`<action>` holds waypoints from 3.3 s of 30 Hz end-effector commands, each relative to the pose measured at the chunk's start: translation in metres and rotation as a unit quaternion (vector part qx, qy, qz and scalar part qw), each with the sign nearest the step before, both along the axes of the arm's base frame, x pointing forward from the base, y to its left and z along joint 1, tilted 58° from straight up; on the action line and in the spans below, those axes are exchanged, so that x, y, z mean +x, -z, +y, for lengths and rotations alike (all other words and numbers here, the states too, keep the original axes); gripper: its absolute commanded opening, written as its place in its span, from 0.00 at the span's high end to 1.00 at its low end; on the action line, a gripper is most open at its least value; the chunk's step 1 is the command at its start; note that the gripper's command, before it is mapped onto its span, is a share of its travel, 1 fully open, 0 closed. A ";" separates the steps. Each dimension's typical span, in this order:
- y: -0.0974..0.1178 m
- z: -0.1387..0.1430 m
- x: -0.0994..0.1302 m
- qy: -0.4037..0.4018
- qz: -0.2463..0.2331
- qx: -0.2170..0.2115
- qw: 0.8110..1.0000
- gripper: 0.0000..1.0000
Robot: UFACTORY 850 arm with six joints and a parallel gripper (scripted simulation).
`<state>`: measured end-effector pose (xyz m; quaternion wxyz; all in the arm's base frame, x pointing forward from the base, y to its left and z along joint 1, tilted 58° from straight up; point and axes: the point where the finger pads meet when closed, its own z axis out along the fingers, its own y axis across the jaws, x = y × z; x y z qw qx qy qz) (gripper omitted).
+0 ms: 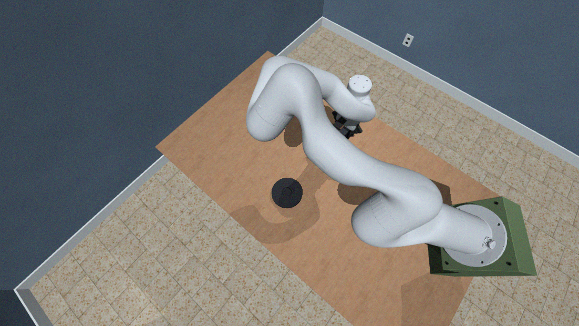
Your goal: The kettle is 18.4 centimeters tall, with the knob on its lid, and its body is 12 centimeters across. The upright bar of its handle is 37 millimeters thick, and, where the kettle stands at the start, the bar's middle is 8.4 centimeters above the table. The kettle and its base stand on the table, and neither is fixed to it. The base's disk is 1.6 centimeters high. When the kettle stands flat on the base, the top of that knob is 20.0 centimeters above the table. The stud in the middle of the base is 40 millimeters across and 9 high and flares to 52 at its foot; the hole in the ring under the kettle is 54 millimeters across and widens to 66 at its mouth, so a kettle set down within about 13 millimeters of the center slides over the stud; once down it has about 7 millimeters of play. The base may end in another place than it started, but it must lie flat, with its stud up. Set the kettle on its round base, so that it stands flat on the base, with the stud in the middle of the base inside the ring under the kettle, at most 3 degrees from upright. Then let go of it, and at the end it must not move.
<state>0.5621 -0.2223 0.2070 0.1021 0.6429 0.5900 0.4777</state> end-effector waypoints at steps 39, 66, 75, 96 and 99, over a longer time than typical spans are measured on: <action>0.016 0.013 0.023 0.000 0.000 0.000 1.000 0.19; 0.016 0.013 0.023 0.000 0.000 0.000 1.000 1.00; 0.016 0.013 0.023 0.000 0.000 0.000 1.000 1.00; 0.016 0.013 0.023 0.000 0.000 0.000 1.000 1.00; 0.016 0.013 0.023 0.000 0.000 0.000 1.000 1.00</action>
